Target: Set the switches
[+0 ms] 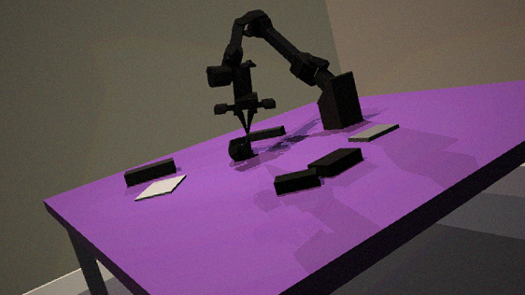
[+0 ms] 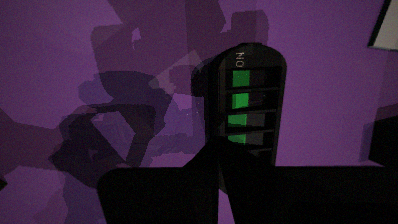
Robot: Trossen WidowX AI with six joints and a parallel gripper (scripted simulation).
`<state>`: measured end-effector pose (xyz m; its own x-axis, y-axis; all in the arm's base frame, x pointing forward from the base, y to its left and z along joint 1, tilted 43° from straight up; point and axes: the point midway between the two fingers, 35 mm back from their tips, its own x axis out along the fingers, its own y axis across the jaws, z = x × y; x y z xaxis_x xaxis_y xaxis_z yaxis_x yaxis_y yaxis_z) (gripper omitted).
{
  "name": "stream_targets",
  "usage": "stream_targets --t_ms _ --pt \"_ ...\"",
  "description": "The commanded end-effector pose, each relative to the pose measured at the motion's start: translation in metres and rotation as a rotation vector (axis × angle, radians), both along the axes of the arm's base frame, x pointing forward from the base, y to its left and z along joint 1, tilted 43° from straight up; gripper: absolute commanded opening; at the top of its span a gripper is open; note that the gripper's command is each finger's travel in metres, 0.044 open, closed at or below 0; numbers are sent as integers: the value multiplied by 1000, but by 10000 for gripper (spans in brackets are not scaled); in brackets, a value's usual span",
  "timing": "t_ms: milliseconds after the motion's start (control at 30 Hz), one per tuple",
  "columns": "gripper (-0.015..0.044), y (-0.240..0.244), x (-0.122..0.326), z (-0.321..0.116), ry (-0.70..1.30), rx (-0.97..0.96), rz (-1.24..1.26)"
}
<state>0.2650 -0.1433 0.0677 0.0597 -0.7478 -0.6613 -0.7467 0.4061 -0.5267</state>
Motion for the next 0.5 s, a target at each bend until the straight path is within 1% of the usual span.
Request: stream_targets --t_ms 0,467 --pt "0 2 -10 -6 -23 -33 25" --pt "0 -9 -11 -19 -24 -33 26"
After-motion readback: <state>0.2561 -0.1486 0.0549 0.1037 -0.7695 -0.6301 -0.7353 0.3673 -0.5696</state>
